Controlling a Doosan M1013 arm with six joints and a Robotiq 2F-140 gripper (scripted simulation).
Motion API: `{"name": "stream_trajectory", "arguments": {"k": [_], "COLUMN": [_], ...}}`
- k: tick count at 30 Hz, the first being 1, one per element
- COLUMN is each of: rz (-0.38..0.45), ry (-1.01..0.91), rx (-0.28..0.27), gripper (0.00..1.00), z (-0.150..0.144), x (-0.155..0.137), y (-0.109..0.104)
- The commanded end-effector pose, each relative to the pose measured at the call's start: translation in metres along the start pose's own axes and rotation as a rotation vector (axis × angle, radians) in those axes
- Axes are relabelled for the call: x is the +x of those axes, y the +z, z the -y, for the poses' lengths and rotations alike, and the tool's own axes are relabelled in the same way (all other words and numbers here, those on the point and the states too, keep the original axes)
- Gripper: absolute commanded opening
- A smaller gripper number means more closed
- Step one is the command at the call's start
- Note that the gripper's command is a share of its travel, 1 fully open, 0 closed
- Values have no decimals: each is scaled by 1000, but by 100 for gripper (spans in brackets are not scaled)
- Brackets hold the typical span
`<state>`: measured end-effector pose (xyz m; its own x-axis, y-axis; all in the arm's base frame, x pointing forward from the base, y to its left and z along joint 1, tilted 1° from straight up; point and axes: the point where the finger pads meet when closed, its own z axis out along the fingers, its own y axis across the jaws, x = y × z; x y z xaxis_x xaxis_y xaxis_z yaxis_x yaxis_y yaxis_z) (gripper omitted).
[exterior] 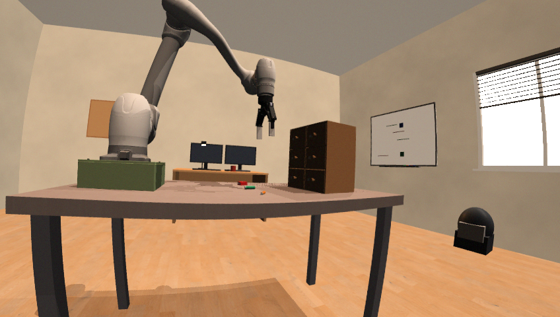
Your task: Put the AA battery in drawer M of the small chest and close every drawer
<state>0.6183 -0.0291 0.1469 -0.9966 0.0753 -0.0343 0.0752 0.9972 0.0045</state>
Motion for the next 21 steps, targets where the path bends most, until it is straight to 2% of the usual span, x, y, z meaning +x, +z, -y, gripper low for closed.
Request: {"name": "stream_trajectory", "arguments": {"k": [1, 7, 17, 19, 21], "rz": [22, 78, 239, 239, 279], "ry": [-2, -2, -1, -1, -1], "rx": [-2, -2, -2, -2, -2], "gripper": [100, 100, 100, 100, 100], "z": [-3, -3, -3, -3, -3], "x": [1, -4, -17, -17, -20], "y": [2, 7, 21, 21, 24]}}
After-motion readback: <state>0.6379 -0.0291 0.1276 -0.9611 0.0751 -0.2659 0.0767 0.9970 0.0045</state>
